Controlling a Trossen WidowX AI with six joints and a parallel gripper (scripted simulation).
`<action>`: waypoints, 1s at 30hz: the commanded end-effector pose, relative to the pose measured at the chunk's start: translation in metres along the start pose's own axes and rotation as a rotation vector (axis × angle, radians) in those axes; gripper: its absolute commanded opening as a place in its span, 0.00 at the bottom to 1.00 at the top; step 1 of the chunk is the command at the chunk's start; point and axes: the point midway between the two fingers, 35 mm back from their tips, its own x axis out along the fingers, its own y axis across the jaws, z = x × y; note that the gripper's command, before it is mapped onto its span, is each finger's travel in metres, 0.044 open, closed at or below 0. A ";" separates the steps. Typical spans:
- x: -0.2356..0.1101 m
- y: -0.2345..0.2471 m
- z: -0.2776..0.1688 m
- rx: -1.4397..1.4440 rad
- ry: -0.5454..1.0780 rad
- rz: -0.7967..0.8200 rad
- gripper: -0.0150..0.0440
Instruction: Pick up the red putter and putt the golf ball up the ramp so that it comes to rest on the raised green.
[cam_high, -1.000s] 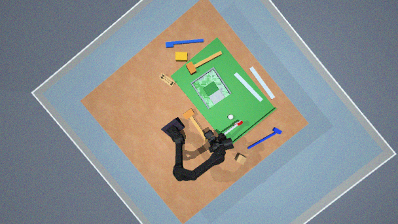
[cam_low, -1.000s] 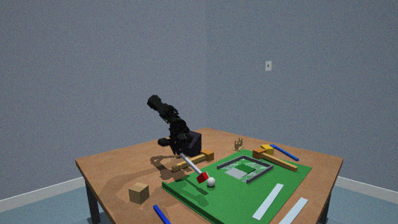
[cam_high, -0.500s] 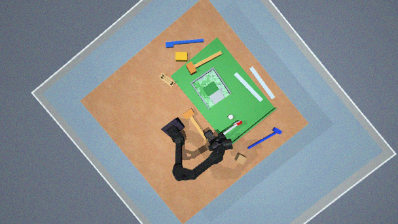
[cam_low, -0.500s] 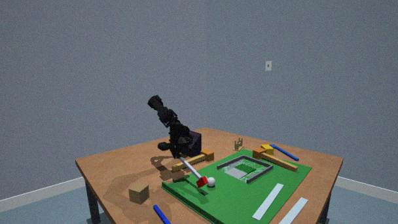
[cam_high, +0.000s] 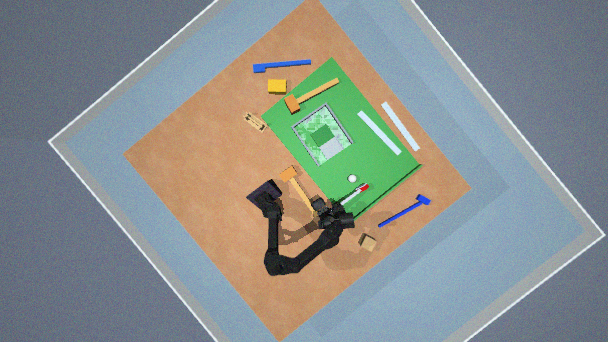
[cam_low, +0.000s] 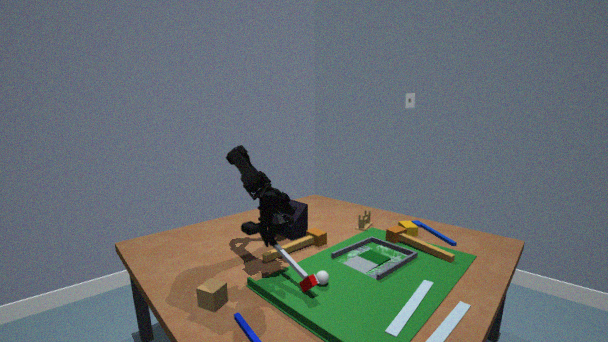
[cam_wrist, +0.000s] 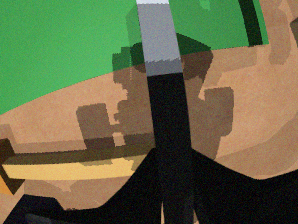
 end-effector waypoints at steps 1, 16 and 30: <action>-0.001 0.000 0.000 0.001 -0.001 0.000 0.25; 0.002 -0.029 0.002 -0.005 -0.009 0.001 0.25; 0.003 -0.024 0.001 -0.009 -0.003 0.008 0.25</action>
